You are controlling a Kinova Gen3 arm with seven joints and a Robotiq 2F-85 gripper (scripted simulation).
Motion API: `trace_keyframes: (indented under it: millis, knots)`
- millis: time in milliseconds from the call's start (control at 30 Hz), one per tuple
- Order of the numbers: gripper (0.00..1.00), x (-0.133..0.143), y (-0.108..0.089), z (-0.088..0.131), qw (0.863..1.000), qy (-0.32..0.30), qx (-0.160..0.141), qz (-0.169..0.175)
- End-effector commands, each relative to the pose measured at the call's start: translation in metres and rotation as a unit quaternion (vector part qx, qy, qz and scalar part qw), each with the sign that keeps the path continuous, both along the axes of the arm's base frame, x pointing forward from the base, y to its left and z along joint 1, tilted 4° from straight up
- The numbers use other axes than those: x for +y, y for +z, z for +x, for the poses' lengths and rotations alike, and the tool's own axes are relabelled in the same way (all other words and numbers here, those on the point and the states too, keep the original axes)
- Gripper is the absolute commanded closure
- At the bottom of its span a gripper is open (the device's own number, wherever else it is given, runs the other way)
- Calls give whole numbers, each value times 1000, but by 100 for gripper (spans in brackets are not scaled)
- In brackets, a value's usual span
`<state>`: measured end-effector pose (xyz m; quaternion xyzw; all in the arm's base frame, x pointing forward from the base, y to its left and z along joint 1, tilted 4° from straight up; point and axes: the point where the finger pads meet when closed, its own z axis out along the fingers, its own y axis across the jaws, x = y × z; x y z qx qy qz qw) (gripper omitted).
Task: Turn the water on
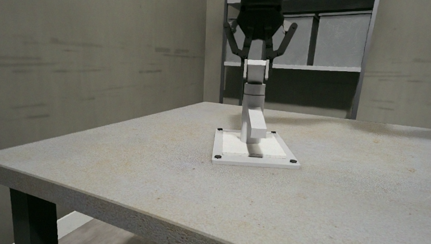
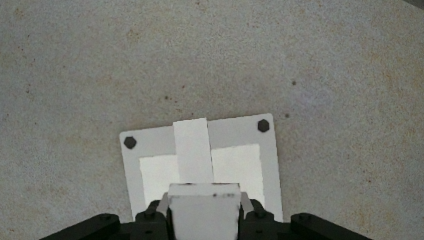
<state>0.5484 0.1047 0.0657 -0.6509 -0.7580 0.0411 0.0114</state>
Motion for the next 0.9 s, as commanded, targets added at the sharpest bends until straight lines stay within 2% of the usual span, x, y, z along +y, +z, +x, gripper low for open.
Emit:
trace_keyframes:
  millis: [0, 133, 167, 867]
  knots:
    - [90, -5, 8, 3, 1000, -3, -5, -1]
    - [90, -5, 8, 3, 1000, -3, -5, -1]
    - [26, -5, 8, 3, 1000, -3, -5, -1]
    - [26, -5, 8, 3, 1000, -3, -5, -1]
